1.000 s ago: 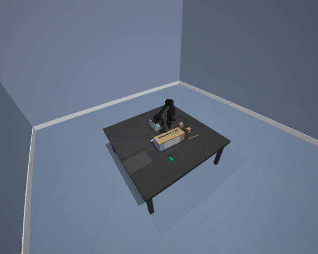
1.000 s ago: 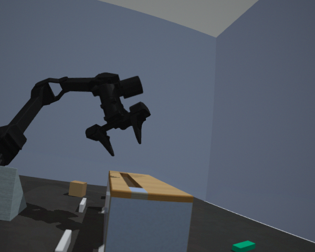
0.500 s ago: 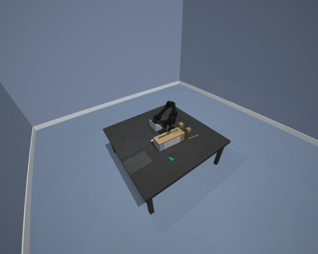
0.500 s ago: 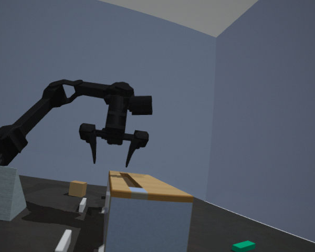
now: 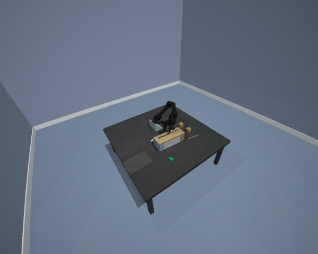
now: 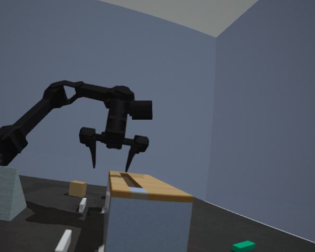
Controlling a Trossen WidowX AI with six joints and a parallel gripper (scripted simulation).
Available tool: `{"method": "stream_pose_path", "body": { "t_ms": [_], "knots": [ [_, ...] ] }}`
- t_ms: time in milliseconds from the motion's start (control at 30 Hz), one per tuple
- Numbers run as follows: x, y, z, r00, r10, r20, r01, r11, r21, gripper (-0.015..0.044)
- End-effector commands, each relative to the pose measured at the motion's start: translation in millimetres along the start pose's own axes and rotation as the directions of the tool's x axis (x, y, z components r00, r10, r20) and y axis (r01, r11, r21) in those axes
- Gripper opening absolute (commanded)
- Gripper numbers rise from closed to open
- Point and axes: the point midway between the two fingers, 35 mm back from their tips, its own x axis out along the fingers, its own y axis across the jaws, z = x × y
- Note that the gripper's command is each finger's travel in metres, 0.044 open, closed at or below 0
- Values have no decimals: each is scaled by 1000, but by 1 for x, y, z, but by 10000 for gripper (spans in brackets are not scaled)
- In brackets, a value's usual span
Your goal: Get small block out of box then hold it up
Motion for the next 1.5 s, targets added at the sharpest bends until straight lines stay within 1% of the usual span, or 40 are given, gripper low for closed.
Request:
{"method": "stream_pose_path", "body": {
  "t_ms": [0,1167,1267,1467],
  "knots": [
    [7,0,1,1000,1,-2,-1,1000,7,400],
    [60,3,19,1000,1,1,-1,1000,7,400],
    [55,3,17,1000,1,-4,-1,1000,-1,400],
    [61,3,2,1000,2,-5,-2,1000,-1,400]
  ]
}}
